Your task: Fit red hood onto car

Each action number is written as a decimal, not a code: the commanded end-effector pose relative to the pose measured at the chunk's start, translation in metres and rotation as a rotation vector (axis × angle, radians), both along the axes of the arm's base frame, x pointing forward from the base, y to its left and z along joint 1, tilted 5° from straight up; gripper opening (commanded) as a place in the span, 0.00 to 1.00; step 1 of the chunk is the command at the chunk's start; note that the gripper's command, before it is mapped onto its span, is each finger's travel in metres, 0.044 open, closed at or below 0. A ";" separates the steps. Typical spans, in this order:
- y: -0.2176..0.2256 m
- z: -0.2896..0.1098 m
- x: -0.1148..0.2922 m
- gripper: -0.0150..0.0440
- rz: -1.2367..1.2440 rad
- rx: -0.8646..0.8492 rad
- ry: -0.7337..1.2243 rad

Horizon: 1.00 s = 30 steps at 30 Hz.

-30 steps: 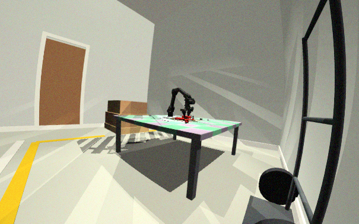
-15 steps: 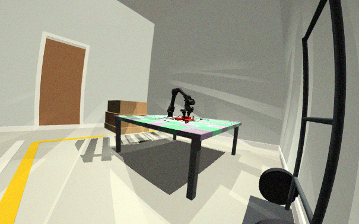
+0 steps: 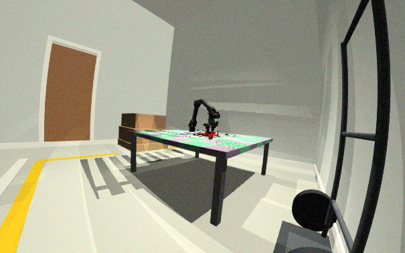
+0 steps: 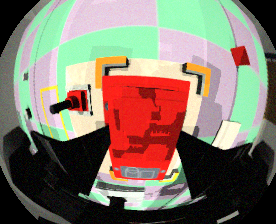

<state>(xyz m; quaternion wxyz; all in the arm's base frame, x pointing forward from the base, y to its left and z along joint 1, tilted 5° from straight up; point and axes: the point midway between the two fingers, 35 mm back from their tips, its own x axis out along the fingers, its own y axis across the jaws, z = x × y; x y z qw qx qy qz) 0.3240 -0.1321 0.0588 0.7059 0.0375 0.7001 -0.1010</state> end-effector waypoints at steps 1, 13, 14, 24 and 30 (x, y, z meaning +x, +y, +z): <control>0.000 0.000 0.000 0.83 0.000 0.000 0.000; 0.003 0.040 0.002 1.00 0.000 0.001 0.001; 0.004 0.051 0.002 1.00 0.000 0.002 0.002; 0.006 0.071 0.001 1.00 0.000 0.002 0.003; 0.006 0.071 0.001 1.00 0.000 0.002 0.003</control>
